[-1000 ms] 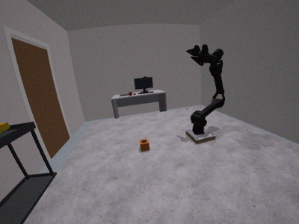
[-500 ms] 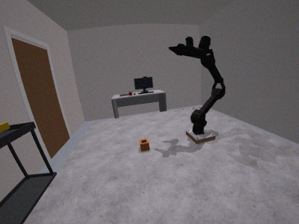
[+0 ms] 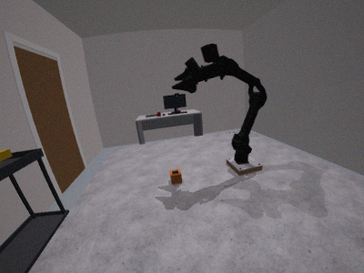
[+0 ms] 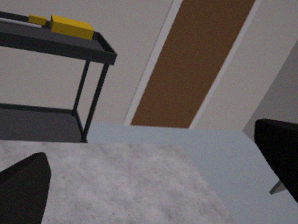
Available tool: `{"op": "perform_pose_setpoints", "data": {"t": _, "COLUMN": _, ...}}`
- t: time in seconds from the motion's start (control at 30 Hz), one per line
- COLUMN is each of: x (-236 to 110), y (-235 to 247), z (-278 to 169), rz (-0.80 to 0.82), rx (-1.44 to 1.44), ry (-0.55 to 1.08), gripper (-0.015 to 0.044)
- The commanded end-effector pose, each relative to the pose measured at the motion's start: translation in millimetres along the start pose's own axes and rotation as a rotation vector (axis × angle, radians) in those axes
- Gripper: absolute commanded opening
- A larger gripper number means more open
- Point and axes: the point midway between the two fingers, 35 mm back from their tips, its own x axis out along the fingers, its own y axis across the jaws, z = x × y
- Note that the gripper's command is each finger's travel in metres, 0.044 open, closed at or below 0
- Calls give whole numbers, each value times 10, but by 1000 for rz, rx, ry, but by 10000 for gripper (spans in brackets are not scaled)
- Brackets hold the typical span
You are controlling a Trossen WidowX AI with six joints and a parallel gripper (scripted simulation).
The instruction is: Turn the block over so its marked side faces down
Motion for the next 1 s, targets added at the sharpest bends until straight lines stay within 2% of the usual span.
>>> {"op": "perform_pose_setpoints", "data": {"t": 0.0, "x": 457, "y": 509, "z": -317, "rz": 153, "rx": -45, "ry": 190, "gripper": 440}}
{"op": "perform_pose_setpoints", "data": {"t": 0.3, "x": 1034, "y": 1389, "z": -1304, "rz": 425, "rx": -47, "ry": 679, "gripper": 440}}
{"op": "perform_pose_setpoints", "data": {"t": 0.57, "x": 1101, "y": 1944, "z": -2271, "rz": 581, "rx": 54, "ry": 1207, "gripper": 440}}
{"op": "perform_pose_setpoints", "data": {"t": 0.97, "x": 1120, "y": 1986, "z": -2366, "rz": 584, "rx": 58, "ry": 1223, "gripper": 440}}
